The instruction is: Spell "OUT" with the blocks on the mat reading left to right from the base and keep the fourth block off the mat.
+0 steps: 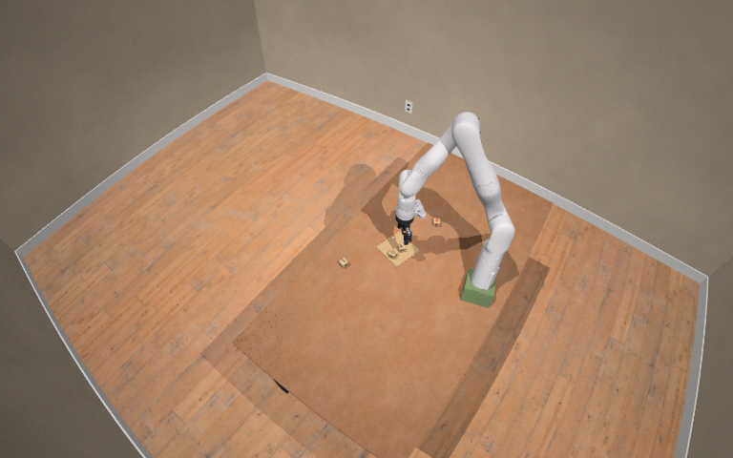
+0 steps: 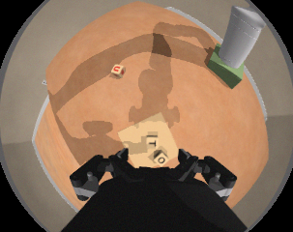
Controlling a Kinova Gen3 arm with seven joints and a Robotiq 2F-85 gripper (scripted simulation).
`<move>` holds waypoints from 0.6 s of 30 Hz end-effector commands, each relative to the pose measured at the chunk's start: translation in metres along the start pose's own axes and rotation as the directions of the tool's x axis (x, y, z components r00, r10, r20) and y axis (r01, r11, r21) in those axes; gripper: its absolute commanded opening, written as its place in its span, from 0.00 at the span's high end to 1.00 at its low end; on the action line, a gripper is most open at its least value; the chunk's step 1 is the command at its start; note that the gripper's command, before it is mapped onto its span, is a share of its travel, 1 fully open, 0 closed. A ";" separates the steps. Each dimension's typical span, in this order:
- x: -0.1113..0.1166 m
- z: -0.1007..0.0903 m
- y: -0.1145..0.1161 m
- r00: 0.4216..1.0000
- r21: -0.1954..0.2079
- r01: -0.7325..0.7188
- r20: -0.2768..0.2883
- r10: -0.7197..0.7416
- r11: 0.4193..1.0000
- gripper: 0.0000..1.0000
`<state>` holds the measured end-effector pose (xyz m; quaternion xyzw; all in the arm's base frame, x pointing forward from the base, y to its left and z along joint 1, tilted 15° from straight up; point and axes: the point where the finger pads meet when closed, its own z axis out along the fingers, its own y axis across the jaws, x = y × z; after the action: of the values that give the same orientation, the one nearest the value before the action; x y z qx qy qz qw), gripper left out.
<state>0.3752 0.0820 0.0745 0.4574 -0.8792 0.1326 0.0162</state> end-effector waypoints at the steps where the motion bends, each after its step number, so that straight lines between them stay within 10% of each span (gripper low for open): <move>1: 0.000 -0.001 0.000 1.000 0.001 -0.001 0.002 0.001 1.000 0.00; 2: 0.000 -0.001 0.000 1.000 0.001 -0.001 0.002 0.001 1.000 0.00; 3: 0.000 -0.001 0.000 1.000 0.001 -0.001 0.002 0.001 1.000 0.40; 18: 0.000 -0.001 0.000 1.000 0.001 -0.001 0.002 0.001 1.000 0.40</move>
<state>0.3753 0.0818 0.0747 0.4571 -0.8794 0.1325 0.0160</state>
